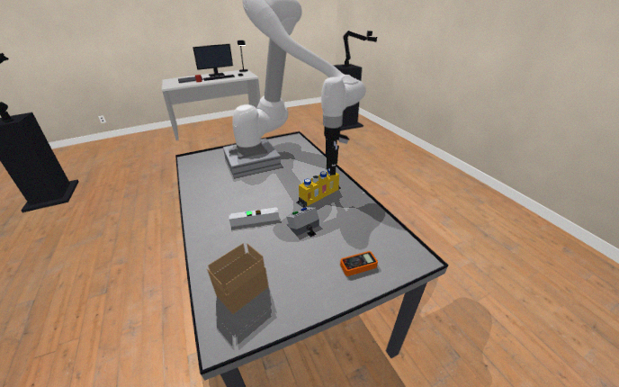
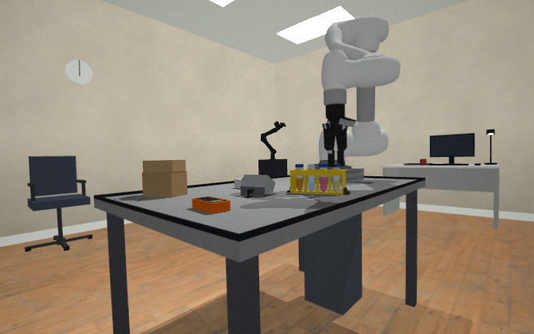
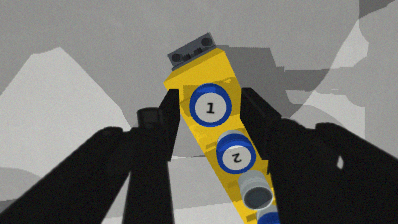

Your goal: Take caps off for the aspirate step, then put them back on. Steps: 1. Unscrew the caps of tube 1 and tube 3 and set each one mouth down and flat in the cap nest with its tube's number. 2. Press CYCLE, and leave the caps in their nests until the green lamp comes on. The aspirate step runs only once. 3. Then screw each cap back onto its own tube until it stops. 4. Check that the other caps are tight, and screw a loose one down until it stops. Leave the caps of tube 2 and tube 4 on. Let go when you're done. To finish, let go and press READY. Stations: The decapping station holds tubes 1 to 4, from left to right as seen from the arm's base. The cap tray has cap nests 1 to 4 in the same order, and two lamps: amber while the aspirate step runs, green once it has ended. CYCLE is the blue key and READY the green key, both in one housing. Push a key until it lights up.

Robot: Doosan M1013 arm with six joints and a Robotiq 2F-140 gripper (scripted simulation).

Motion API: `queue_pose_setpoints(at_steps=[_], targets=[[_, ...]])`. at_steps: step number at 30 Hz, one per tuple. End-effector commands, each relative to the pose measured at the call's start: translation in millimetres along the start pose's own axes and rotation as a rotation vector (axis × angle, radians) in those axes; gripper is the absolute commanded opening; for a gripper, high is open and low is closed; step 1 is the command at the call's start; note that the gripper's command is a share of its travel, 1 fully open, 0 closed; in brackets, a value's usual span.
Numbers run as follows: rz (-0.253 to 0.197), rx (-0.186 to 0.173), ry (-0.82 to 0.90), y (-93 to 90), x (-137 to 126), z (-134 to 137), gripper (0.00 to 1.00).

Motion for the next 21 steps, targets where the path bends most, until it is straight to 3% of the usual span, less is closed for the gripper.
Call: queue_pose_setpoints(at_steps=[1, 20, 21], targets=[[0.001, -0.001, 0.000, 0.6, 0.2, 0.3, 0.41], [0.001, -0.001, 0.000, 46.5, 0.2, 0.2, 0.41], [0.001, -0.001, 0.083, 46.6, -8.1, 0.8, 0.36]])
Point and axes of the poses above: the point where the finger pads meet when closed, its own y axis back along the fingers, its own z axis across the jaws, x = y × z, the point moved 4 cm from there along y, back along the fingers, and after that the axes turned 11 degrees about y, right-handed, at the moved point
